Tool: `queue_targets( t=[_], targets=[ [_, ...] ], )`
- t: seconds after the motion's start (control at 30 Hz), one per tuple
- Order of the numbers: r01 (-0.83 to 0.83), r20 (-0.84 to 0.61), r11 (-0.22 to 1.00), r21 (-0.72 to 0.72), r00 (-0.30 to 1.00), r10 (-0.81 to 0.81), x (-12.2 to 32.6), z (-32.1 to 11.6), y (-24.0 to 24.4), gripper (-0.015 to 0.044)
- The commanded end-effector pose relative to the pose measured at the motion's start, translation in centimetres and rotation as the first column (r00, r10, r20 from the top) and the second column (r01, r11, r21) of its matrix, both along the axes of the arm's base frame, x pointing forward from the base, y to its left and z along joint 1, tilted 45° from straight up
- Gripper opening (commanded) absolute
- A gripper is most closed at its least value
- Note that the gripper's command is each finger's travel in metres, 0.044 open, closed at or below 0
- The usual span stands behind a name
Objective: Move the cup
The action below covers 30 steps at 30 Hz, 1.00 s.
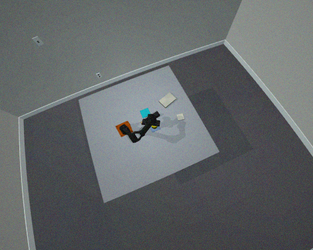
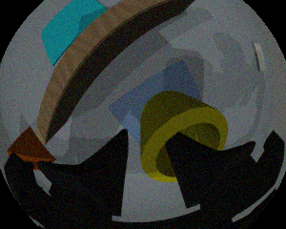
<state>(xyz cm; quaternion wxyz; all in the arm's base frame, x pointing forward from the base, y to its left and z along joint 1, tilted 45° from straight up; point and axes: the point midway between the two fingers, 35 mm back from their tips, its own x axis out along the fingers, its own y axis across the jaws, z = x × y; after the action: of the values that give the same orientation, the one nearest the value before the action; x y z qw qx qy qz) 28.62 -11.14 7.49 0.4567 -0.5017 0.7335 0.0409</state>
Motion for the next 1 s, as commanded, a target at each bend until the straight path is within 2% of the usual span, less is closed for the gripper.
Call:
queue_targets(
  t=[0.0, 0.7, 0.97],
  targets=[
    [0.000, 0.000, 1.000, 0.000, 1.000, 0.000, 0.0, 0.0, 0.0, 0.0147],
    [0.000, 0.000, 1.000, 0.000, 1.000, 0.000, 0.0, 0.0, 0.0, 0.0000],
    [-0.001, -0.001, 1.000, 0.003, 1.000, 0.001, 0.4, 1.1, 1.2, 0.0000]
  ],
)
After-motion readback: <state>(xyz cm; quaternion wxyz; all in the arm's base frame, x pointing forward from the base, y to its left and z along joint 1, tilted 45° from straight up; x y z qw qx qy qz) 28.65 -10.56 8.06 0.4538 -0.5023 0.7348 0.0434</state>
